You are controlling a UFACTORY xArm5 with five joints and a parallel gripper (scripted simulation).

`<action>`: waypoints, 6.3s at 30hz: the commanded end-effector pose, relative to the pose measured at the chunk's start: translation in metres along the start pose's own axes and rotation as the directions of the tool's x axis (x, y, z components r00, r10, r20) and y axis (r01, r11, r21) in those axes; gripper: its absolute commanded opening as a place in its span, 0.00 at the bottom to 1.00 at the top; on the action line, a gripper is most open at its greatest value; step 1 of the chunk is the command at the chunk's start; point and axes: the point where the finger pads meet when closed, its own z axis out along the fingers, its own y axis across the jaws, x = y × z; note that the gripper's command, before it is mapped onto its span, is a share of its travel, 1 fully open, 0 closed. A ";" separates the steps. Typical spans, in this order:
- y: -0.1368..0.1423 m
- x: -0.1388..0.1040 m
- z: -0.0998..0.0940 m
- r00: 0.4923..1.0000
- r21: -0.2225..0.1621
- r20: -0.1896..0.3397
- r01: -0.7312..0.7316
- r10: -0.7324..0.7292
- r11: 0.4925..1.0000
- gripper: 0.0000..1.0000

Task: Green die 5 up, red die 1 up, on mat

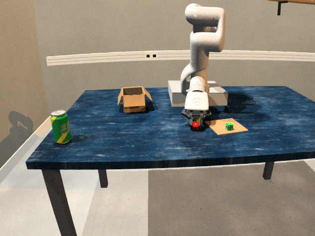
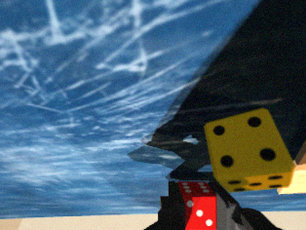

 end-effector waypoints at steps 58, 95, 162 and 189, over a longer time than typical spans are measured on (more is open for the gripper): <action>0.000 -0.001 0.000 1.000 0.000 0.002 0.000 0.000 1.000 0.42; 0.000 -0.001 -0.017 1.000 0.000 0.002 0.000 0.000 1.000 0.42; -0.001 -0.066 -0.074 0.936 0.008 -0.351 0.005 -0.002 1.000 0.42; 0.000 -0.097 -0.059 0.594 0.004 -0.804 0.016 -0.006 1.000 0.42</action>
